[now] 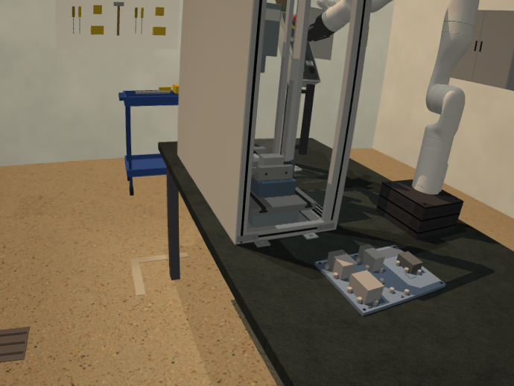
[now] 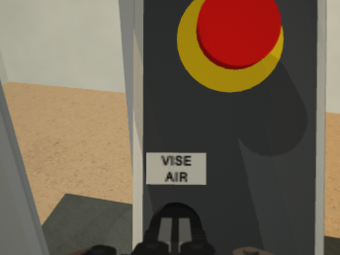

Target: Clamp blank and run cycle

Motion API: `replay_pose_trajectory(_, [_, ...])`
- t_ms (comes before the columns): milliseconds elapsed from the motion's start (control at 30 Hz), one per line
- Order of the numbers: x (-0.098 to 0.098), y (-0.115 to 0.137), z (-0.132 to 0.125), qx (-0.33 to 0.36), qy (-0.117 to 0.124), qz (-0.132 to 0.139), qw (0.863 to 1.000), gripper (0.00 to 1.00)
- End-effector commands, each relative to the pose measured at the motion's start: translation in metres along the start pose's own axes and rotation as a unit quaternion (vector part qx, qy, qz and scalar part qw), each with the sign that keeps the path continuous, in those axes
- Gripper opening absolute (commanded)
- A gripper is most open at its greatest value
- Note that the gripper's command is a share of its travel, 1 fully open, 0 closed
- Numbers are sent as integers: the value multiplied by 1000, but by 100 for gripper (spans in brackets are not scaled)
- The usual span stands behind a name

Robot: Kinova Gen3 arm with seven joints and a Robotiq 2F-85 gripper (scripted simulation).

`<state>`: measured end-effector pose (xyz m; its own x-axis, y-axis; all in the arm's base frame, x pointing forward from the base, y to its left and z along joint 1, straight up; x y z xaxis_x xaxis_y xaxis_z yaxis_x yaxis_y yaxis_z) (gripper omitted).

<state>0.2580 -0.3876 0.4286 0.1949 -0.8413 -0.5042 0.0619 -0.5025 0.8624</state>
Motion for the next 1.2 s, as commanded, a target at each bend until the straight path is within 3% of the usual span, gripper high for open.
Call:
replay_pose_trajectory(0, [0, 1, 0, 0, 0, 1, 1000, 10])
replay_pose_trajectory(1167, [8, 1, 0, 0, 0, 1, 1000, 10])
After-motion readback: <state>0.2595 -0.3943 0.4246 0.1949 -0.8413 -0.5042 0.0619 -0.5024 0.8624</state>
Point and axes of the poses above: the point where the finger pads meet when closed, its own x axis out along the fingers, its own z axis across the jaws, y = z × x, the point moved 6 cm from there along -x, back along the fingers, and after that the axes turned 3 degrees about x, right-handed, at the moved point
